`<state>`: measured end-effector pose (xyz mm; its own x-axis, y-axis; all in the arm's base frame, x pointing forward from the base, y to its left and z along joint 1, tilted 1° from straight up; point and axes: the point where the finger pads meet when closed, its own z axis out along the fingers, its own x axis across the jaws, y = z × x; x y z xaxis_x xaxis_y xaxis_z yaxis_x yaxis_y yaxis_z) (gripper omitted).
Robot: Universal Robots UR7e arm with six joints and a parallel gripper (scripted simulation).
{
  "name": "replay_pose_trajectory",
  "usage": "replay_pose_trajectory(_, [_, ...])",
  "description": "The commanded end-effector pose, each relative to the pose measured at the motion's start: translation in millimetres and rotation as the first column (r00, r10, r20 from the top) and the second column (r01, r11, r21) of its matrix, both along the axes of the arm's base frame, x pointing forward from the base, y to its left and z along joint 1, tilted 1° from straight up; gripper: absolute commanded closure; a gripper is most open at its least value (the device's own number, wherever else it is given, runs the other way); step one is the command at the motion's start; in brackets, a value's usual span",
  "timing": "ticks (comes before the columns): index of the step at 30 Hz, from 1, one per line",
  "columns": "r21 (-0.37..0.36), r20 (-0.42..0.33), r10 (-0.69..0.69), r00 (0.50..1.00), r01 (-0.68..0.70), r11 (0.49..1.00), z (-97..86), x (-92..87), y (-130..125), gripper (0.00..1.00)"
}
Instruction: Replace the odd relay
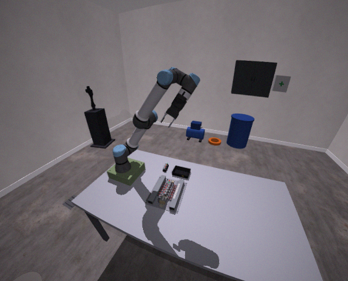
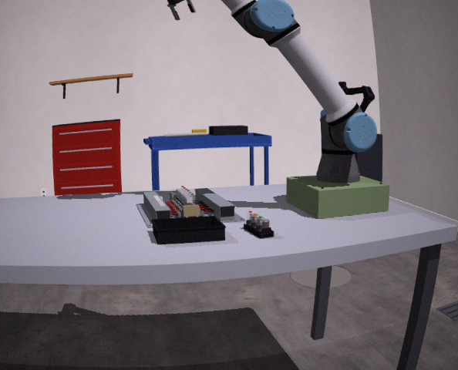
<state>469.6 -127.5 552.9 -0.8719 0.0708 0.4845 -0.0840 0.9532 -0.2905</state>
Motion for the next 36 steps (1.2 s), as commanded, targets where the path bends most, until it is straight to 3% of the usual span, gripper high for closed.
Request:
replay_pose_trajectory(1, [0.019, -0.032, -0.024, 0.999, 0.025, 1.0, 0.5, -0.5, -0.1, 0.0])
replay_pose_trajectory(5, [0.088, -0.169, -0.114, 0.979, 0.131, 0.987, 0.1, -1.4, -0.4, 0.0])
replay_pose_trajectory(17, [0.088, -0.169, -0.114, 0.979, 0.131, 0.987, 0.1, -1.4, -0.4, 0.0])
replay_pose_trajectory(18, [0.026, -0.045, -0.033, 0.998, 0.034, 0.999, -1.4, -2.6, -0.6, 0.0])
replay_pose_trajectory(22, [0.094, -0.182, -0.122, 0.976, 0.141, 0.986, -0.8, -2.5, -0.7, 0.0])
replay_pose_trajectory(34, [0.094, -0.182, -0.122, 0.976, 0.141, 0.986, -0.8, -2.5, -0.7, 0.0])
replay_pose_trajectory(35, [0.029, -0.051, -0.038, 0.998, 0.039, 0.999, -2.3, -3.6, -0.8, 0.0])
replay_pose_trajectory(36, [0.047, -0.085, -0.061, 0.994, 0.065, 0.997, -2.0, -3.5, -0.8, 0.0])
